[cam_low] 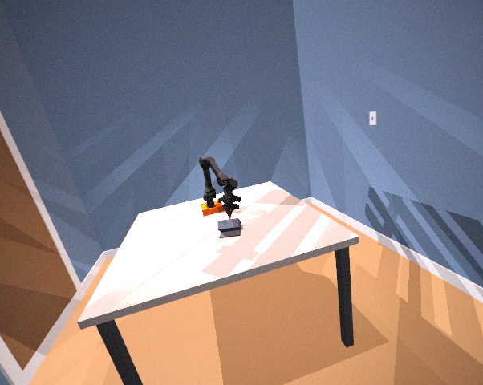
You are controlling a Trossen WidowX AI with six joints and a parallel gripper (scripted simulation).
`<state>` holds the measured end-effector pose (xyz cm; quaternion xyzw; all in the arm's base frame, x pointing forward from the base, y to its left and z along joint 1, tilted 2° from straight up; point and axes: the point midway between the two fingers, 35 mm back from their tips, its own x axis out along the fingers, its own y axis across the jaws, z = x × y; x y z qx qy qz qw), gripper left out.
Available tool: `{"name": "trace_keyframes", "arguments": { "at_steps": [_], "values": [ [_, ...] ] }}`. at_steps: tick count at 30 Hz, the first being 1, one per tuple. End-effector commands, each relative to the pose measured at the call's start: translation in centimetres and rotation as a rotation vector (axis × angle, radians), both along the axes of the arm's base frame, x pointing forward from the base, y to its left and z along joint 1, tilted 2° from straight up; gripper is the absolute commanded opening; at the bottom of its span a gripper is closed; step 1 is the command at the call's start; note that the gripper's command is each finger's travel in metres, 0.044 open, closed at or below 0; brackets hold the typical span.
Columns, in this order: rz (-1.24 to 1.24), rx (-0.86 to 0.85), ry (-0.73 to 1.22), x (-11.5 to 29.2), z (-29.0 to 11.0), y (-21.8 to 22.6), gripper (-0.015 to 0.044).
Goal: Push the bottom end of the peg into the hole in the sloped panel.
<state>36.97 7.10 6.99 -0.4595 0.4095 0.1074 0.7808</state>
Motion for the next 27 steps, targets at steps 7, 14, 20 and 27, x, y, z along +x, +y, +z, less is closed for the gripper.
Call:
{"name": "trace_keyframes", "arguments": {
  "at_steps": [7,14,20,27],
  "values": [
    [0.006,0.001,0.003,0.4,-0.5,0.0,0.0000],
    [0.006,0.001,0.003,0.8,-0.9,-0.1,0.0000],
    [0.006,0.001,0.003,1.1,-1.1,-0.2,0.0000],
    [0.006,0.001,0.003,1.4,-1.4,-0.2,0.0000]
  ]
}}
